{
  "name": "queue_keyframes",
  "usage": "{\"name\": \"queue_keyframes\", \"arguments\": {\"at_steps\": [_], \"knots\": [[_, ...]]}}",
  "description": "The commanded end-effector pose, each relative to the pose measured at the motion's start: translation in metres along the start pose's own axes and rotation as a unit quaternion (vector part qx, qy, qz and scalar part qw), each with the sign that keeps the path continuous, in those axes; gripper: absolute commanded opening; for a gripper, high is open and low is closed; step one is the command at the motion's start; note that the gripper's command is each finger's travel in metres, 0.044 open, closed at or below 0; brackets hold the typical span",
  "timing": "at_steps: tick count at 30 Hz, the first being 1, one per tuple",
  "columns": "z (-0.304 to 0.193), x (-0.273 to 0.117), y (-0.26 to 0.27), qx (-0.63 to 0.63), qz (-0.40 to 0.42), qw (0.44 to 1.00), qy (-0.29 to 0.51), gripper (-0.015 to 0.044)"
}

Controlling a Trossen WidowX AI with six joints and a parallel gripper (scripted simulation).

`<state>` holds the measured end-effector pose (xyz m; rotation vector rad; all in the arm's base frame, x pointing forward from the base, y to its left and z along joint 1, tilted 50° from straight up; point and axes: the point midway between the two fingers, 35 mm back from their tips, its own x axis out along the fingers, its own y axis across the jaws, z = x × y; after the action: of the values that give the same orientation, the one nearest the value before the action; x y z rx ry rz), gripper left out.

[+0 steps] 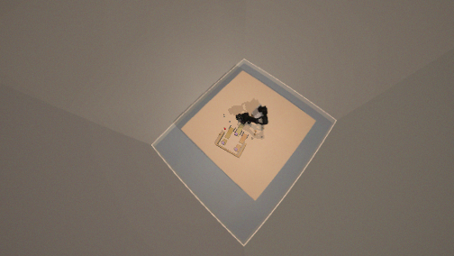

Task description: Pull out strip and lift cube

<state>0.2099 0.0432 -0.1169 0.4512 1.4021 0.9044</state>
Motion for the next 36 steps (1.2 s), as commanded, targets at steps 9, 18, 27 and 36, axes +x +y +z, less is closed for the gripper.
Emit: {"name": "queue_keyframes", "arguments": {"at_steps": [9,18,27,36], "knots": [[0.032,-0.021,-0.002,-0.027,-0.006,1.000,-0.006,0.0157],[0.062,-0.023,-0.001,-0.028,-0.006,1.000,-0.006,0.0394],[0.091,-0.026,0.000,-0.028,-0.006,1.000,-0.007,0.0440],[0.120,-0.030,-0.001,-0.029,-0.006,1.000,-0.007,0.0440]]}}
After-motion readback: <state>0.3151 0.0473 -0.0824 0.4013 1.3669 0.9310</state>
